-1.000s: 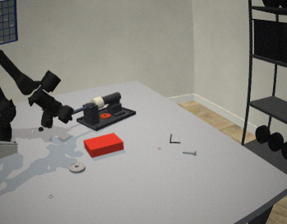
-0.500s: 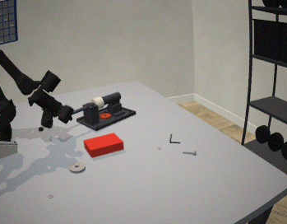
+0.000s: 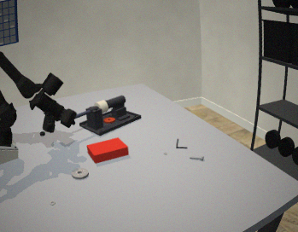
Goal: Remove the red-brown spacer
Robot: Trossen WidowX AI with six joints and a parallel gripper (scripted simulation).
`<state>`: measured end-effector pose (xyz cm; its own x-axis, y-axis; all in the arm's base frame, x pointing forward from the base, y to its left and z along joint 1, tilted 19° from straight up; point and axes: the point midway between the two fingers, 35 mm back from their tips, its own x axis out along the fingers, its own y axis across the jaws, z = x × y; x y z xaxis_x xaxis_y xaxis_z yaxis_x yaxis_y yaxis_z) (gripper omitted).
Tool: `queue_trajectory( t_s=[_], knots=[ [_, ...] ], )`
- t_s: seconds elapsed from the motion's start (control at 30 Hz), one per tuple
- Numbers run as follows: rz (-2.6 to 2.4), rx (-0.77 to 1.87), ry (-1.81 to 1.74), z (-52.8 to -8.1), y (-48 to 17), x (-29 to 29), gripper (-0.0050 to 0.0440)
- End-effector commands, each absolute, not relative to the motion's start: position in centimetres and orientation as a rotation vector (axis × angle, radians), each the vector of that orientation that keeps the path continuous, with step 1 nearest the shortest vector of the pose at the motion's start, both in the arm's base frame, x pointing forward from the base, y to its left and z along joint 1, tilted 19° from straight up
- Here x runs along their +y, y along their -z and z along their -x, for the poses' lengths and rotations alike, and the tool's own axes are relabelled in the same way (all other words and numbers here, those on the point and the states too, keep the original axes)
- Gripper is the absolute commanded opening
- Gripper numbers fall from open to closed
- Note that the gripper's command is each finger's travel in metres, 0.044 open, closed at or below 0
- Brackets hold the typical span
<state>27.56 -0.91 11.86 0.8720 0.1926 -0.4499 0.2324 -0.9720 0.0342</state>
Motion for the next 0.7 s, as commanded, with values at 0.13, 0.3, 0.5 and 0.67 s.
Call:
queue_trajectory(
  t_s=[0.13, 0.3, 0.5, 0.67],
  knots=[
    [-2.954, 0.342, 0.692, -27.81, -12.06, -0.76, 0.0],
    [-2.954, 0.342, 0.692, -27.88, -12.09, -0.74, 0.0],
    [-2.954, 0.342, 0.692, -28.03, -12.16, -0.7, 0.0],
    [-2.954, 0.342, 0.692, -28.15, -12.21, -0.67, 0.0]
  ],
)
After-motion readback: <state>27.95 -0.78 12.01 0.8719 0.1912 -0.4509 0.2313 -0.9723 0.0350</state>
